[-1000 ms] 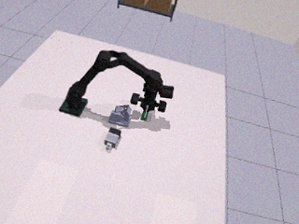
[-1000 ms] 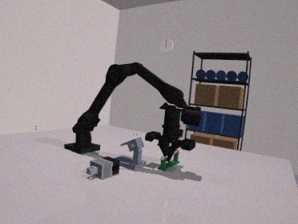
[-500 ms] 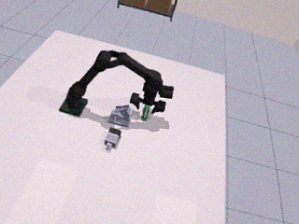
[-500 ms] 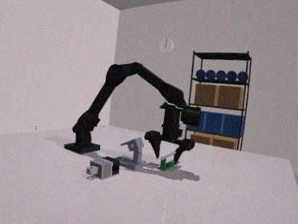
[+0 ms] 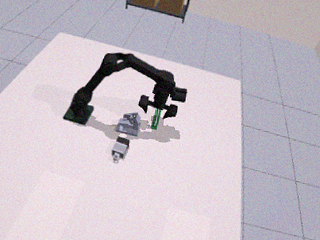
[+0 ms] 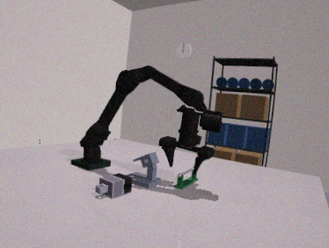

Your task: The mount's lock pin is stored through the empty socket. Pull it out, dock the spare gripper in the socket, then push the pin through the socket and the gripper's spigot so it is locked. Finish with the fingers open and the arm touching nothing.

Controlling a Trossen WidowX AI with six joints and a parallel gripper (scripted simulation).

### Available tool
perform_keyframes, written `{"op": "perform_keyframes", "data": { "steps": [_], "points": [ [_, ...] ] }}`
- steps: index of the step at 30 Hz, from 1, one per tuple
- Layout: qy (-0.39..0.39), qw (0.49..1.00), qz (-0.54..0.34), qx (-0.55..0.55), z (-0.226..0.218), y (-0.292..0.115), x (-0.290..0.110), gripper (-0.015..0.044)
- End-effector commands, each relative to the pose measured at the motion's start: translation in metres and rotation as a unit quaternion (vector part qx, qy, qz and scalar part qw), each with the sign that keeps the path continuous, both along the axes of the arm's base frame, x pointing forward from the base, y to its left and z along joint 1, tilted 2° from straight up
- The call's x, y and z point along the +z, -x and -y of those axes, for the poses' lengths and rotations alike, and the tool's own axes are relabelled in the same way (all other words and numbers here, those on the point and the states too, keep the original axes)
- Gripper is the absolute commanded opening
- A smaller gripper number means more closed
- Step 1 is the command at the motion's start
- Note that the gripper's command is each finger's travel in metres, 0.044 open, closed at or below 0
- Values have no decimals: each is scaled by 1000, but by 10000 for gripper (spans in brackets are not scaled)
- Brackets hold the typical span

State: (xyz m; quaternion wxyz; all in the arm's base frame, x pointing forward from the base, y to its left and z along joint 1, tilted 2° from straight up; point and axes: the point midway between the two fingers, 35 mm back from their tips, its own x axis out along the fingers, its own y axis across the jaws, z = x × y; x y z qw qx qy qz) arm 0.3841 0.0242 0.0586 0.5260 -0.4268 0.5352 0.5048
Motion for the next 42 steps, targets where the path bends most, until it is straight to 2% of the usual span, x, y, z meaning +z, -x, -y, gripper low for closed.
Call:
{"op": "perform_keyframes", "data": {
  "steps": [1,27,29,38,42],
  "points": [
    [0,1000,1,0,0,0,11,440],
    [1,1000,-23,0,0,9,64,440],
    [1,1000,-23,0,0,9,57,440],
    [-2,1000,20,-8,0,12,115,440],
    [2,1000,14,-14,2,11,107,440]
  ]
}}
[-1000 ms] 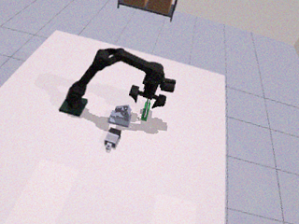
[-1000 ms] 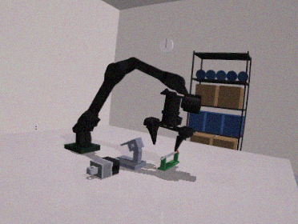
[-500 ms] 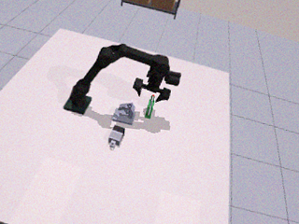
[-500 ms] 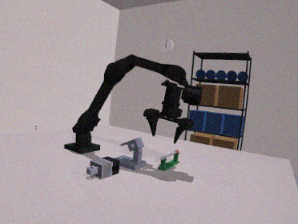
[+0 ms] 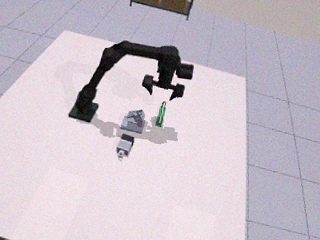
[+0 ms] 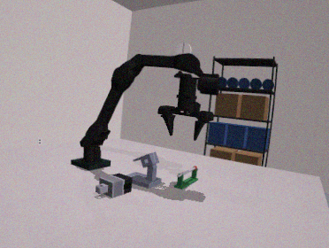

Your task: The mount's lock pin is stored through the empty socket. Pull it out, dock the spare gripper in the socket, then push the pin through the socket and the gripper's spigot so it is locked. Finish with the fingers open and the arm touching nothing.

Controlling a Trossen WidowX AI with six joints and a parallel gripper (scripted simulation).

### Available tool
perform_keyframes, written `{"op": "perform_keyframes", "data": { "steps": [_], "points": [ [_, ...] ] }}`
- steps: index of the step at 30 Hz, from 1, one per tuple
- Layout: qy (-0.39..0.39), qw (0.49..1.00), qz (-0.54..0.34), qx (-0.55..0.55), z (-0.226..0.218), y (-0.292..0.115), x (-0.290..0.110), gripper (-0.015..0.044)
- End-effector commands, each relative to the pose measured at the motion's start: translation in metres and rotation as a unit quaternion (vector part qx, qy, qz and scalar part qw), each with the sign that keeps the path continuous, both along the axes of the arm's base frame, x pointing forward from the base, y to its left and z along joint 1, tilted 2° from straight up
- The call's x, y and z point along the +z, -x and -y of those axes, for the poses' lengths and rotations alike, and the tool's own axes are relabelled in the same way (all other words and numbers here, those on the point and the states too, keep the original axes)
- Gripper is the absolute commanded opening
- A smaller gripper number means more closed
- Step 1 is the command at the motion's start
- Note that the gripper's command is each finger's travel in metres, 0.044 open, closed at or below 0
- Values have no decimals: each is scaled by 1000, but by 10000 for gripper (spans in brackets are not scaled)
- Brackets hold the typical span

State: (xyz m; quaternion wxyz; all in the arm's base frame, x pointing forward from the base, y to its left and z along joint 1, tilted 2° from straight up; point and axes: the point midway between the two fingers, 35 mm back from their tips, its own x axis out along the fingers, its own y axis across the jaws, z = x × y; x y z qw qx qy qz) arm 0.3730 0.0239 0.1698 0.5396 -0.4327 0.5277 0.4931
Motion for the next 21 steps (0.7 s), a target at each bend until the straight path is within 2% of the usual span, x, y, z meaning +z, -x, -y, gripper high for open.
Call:
{"op": "perform_keyframes", "data": {
  "steps": [1,5,9,12,16,18,21],
  "points": [
    [8,999,-5,-34,5,1,-4,440],
    [55,969,-2,-241,36,11,-8,440],
    [95,889,15,-447,67,24,-11,440],
    [117,800,35,-587,89,36,-14,440],
    [135,646,71,-748,117,54,-17,440],
    [139,557,92,-814,131,64,-19,440],
    [138,470,112,-864,142,74,-20,440]
  ]
}}
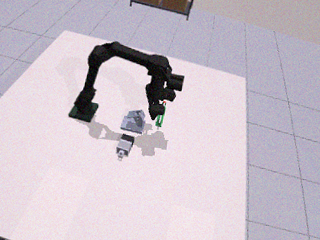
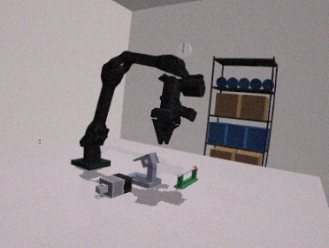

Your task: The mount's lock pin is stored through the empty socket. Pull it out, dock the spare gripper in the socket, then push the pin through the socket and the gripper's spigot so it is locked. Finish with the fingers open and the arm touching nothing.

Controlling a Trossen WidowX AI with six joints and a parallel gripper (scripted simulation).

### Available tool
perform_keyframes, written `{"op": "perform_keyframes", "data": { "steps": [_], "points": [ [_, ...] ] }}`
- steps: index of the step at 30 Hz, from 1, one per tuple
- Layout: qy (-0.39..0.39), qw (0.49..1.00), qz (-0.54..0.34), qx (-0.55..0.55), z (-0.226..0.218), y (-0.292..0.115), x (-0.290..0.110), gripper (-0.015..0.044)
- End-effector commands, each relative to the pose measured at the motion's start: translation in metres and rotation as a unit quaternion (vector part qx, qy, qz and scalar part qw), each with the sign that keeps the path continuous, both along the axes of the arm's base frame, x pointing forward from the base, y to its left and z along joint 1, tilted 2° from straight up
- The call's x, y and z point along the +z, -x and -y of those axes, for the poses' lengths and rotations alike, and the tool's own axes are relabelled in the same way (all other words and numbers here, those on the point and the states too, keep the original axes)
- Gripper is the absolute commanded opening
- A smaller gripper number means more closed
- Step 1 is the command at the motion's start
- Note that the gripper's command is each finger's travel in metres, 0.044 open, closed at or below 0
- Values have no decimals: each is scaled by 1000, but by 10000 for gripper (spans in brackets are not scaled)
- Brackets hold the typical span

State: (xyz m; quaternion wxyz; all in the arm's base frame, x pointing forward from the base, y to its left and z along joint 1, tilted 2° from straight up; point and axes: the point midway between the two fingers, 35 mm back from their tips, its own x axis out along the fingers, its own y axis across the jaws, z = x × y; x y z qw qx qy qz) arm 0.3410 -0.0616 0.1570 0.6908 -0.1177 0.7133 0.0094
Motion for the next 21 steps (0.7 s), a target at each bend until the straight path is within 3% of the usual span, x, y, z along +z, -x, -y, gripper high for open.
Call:
{"op": "perform_keyframes", "data": {
  "steps": [1,8,16,21],
  "points": [
    [101,886,99,-441,60,45,-8,440],
    [136,757,164,-618,84,68,-11,440],
    [163,562,244,-773,107,97,-15,440],
    [164,548,250,-782,109,99,-15,440]
  ]
}}
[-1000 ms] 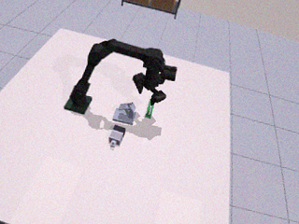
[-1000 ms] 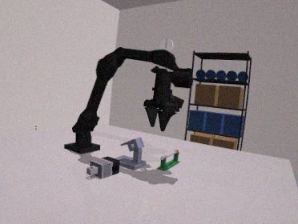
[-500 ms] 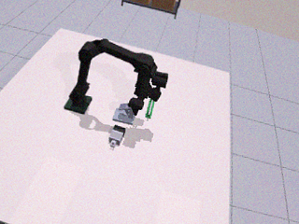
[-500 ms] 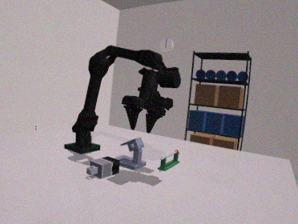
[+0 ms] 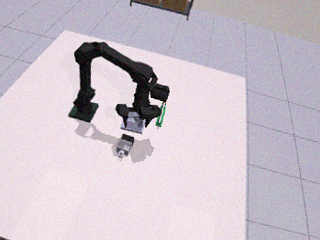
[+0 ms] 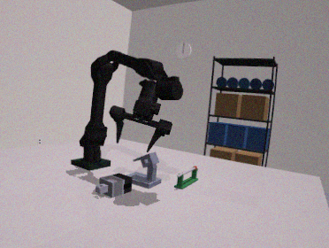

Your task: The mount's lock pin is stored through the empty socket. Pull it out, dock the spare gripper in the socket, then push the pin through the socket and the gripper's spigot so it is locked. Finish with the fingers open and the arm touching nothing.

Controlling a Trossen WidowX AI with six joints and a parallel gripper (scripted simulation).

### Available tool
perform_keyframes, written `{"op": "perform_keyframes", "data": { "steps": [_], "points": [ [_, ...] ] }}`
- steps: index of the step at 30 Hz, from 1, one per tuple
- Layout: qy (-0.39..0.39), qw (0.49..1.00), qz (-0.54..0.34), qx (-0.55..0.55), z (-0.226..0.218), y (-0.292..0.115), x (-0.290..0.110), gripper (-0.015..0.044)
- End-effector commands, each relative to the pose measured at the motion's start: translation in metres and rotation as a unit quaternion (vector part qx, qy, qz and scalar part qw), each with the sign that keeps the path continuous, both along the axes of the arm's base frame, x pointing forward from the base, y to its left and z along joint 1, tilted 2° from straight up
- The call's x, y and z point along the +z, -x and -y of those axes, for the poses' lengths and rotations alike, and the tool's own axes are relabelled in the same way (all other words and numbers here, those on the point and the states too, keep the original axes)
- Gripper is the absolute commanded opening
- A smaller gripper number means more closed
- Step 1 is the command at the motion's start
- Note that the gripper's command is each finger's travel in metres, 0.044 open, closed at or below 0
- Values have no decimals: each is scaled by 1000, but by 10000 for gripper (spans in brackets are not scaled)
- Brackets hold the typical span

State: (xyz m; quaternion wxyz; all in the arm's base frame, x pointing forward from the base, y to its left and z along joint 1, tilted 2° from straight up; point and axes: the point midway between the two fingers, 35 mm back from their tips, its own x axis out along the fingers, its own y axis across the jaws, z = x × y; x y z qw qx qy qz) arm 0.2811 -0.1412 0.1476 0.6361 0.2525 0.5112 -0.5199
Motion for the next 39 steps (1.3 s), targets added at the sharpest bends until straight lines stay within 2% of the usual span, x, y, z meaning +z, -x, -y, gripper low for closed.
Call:
{"op": "perform_keyframes", "data": {
  "steps": [1,15,27,39],
  "points": [
    [84,955,104,-264,29,39,-5,440],
    [84,955,104,-264,34,39,-8,440],
    [84,955,104,-264,31,39,-72,440],
    [84,955,104,-264,32,38,-88,440]
  ]
}}
